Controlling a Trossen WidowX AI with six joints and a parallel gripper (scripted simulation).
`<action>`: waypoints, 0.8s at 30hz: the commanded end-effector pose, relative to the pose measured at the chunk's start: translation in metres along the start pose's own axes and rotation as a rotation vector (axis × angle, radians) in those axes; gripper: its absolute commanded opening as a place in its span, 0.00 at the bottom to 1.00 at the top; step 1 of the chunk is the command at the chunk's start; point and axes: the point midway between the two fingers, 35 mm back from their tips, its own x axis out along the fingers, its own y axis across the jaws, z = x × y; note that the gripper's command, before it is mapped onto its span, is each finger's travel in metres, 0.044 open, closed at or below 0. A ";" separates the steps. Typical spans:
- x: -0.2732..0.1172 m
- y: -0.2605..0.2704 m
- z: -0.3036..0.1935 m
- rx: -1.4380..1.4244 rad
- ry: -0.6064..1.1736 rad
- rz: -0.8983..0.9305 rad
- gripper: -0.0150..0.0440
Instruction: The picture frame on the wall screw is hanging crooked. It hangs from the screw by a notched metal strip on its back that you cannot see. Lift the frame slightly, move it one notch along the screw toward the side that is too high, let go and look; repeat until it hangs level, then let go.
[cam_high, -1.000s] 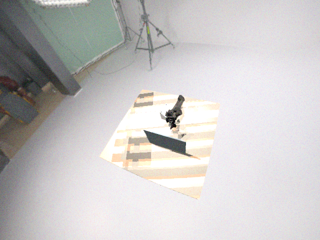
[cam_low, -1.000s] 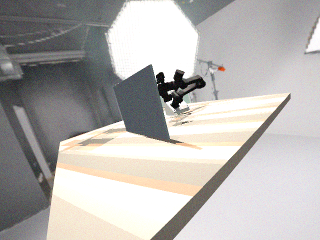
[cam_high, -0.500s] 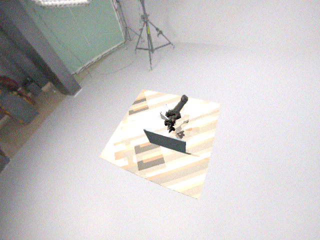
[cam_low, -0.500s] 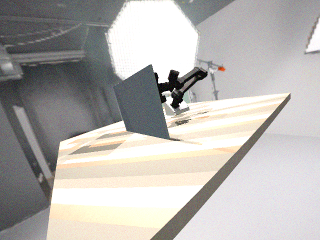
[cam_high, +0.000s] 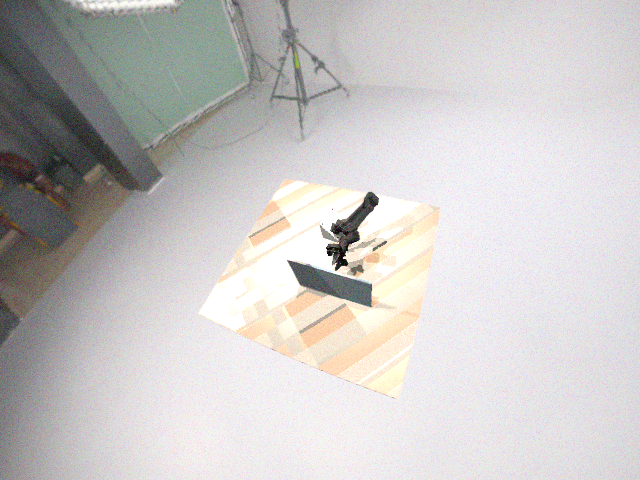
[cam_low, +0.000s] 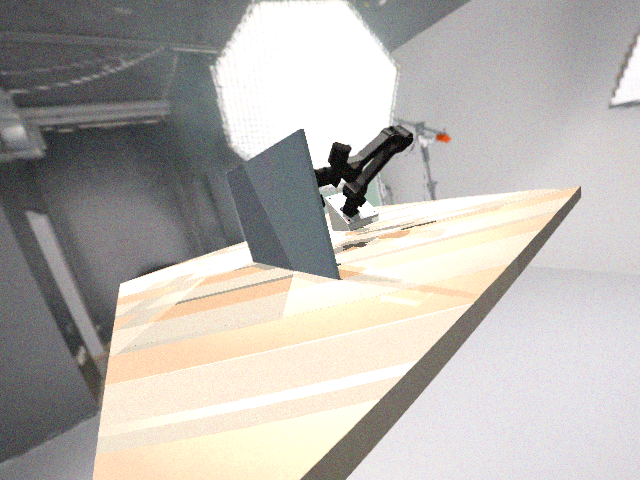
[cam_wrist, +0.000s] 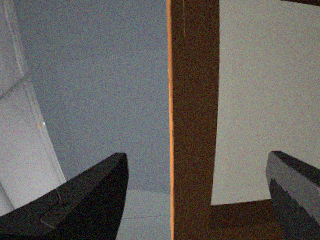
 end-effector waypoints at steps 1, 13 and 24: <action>0.002 0.001 0.000 -0.004 -0.003 0.004 0.69; 0.019 0.002 -0.001 -0.004 -0.002 0.004 0.69; 0.036 0.001 -0.001 -0.004 -0.001 0.005 0.69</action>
